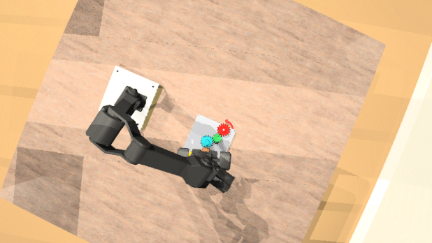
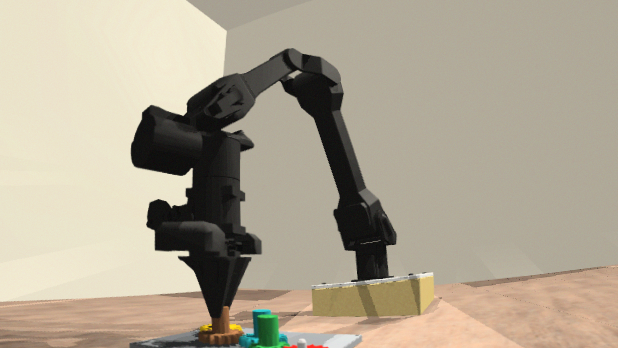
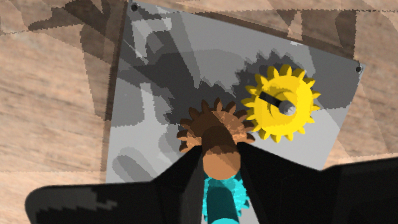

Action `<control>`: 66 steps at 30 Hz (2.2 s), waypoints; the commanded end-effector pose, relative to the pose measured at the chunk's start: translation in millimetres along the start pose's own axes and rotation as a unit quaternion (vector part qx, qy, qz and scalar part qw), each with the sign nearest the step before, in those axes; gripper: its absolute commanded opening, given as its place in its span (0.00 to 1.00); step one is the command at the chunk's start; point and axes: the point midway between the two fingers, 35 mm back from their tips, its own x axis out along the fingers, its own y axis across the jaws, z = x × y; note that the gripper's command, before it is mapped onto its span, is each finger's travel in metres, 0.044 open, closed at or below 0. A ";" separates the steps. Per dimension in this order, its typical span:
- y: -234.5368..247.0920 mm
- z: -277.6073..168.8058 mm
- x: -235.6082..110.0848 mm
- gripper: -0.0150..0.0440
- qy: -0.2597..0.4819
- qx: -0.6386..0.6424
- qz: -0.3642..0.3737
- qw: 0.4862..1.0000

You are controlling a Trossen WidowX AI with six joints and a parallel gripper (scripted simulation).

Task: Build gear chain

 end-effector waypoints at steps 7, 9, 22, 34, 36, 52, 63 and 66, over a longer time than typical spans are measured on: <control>-1.0 0.7 1.8 0.34 0.000 0.074 -0.001 0.997; -0.9 0.4 1.1 0.43 0.000 0.061 -0.001 0.998; 0.0 -0.9 -46.2 0.49 0.000 -0.011 0.000 1.000; -2.9 -2.6 -90.9 0.89 -0.001 -0.004 0.002 1.000; -2.9 -2.6 -90.9 0.98 -0.001 -0.004 0.002 1.000; -2.9 -2.6 -90.9 1.00 -0.001 -0.004 0.002 1.000; -2.9 -2.6 -90.9 1.00 -0.001 -0.004 0.002 1.000; -2.9 -2.6 -90.9 1.00 -0.001 -0.004 0.002 1.000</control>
